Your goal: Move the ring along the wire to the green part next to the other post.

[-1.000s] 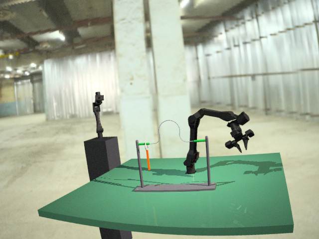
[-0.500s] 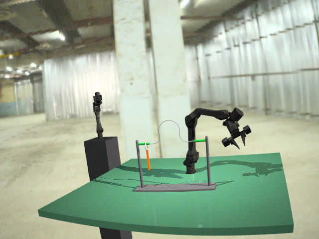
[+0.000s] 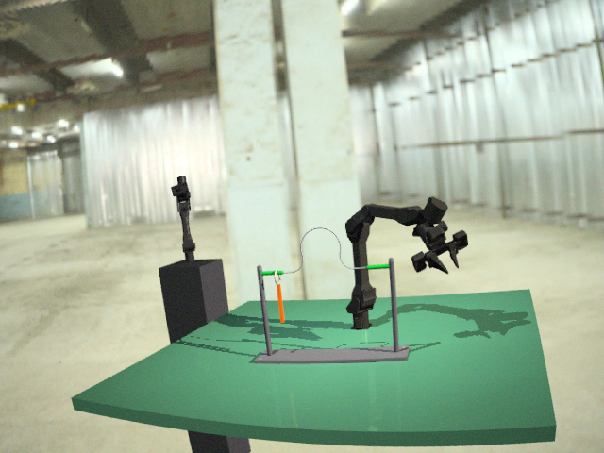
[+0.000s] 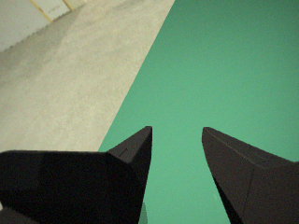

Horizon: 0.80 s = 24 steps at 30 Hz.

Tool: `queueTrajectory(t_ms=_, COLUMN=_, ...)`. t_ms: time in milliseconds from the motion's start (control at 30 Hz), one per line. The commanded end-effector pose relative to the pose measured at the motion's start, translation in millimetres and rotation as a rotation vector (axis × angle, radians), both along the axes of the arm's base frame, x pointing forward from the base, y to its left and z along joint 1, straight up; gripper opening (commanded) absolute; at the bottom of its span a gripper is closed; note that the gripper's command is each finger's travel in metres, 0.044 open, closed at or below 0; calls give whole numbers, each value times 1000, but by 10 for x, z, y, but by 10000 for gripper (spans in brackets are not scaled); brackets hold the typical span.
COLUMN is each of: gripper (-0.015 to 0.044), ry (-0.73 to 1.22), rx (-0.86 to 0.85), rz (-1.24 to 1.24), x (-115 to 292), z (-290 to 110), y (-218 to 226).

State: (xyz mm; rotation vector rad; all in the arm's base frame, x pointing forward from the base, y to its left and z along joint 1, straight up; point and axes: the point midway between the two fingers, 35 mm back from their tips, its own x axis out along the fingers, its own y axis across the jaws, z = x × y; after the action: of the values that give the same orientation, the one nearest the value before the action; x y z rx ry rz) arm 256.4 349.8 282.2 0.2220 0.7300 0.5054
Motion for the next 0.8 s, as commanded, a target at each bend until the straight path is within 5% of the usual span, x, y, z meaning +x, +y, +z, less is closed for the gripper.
queueTrajectory(t_ms=0, gripper=160, ry=-60, rx=-21, rz=47, x=84, z=71, y=-56)
queueTrajectory(t_ms=767, gripper=160, ry=-510, rx=-173, rz=210, x=587, z=751, y=-571)
